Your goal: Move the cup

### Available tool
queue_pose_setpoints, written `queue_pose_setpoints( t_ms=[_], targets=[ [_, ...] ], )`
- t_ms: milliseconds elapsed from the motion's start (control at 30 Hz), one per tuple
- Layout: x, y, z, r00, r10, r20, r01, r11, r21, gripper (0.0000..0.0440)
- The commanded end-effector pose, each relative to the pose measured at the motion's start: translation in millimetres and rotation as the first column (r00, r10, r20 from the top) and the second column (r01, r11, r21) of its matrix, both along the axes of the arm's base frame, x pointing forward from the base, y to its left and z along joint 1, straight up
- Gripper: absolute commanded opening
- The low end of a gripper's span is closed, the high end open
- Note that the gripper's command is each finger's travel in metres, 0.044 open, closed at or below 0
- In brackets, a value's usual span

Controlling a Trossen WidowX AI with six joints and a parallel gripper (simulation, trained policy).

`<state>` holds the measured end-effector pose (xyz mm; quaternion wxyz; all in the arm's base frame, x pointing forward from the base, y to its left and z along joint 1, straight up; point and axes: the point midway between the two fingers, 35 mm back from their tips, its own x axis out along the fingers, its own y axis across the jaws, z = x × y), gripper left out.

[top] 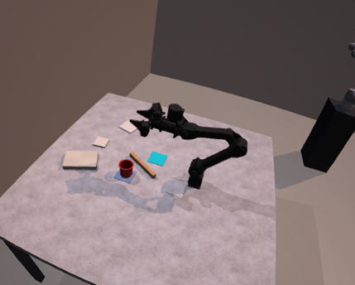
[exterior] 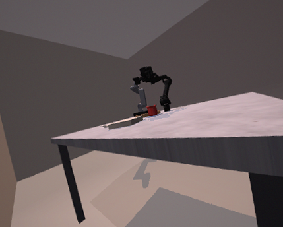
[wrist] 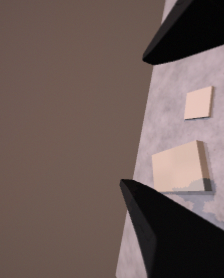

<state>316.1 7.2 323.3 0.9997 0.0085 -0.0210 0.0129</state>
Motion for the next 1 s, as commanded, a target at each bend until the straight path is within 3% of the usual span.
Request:
queue_pose_setpoints(
  t_ms=[0,433,700,967],
  targets=[
    [0,1,1,1.000,0.001,0.000,-0.001,1.000,0.000,0.0374],
    [10,6,7,0.997,0.006,-0.082,-0.004,1.000,0.028,0.0047],
    [20,13,10,0.987,0.029,-0.155,-0.015,0.996,0.091,0.0107],
    [30,22,10,0.970,0.056,-0.238,-0.017,0.986,0.163,0.0110]
  ],
)
